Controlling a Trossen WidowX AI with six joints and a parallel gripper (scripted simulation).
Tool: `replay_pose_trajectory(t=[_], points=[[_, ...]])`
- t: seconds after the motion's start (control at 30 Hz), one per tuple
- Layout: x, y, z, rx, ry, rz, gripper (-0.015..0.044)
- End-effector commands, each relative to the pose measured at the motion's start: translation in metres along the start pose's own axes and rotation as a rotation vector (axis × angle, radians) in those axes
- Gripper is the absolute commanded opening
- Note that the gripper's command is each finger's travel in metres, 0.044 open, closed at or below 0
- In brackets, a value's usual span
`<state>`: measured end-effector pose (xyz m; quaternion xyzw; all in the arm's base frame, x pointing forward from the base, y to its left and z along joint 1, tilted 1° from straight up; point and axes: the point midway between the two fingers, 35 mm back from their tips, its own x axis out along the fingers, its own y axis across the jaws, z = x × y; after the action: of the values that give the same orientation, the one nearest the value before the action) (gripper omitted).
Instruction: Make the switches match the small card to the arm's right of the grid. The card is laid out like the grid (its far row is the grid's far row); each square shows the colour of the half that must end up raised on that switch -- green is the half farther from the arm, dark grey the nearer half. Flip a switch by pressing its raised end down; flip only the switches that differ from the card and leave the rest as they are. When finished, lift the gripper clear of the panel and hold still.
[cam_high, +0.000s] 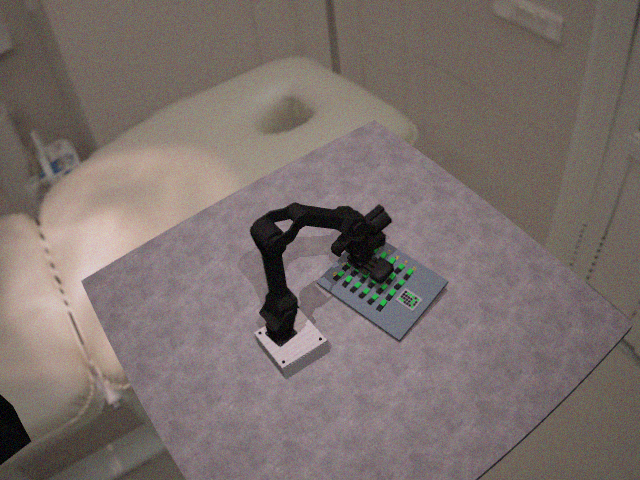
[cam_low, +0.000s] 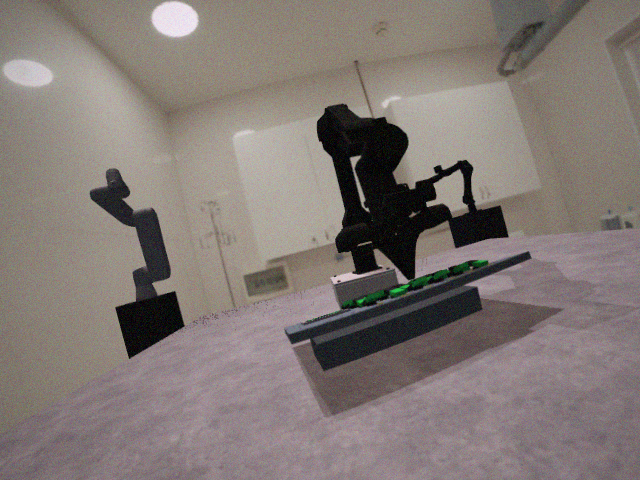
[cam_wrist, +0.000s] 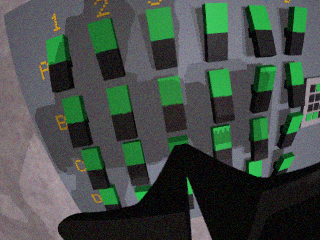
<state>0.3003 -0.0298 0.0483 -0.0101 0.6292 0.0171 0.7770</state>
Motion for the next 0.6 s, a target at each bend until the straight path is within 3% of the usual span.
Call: replay_pose_trajectory(t=[0.0, 0.57], points=[[0.0012, 0.0007, -0.0002, -0.002, 0.0, 0.004, 0.0], [0.0035, 0.0007, -0.0001, -0.002, 0.0, 0.004, 0.0]])
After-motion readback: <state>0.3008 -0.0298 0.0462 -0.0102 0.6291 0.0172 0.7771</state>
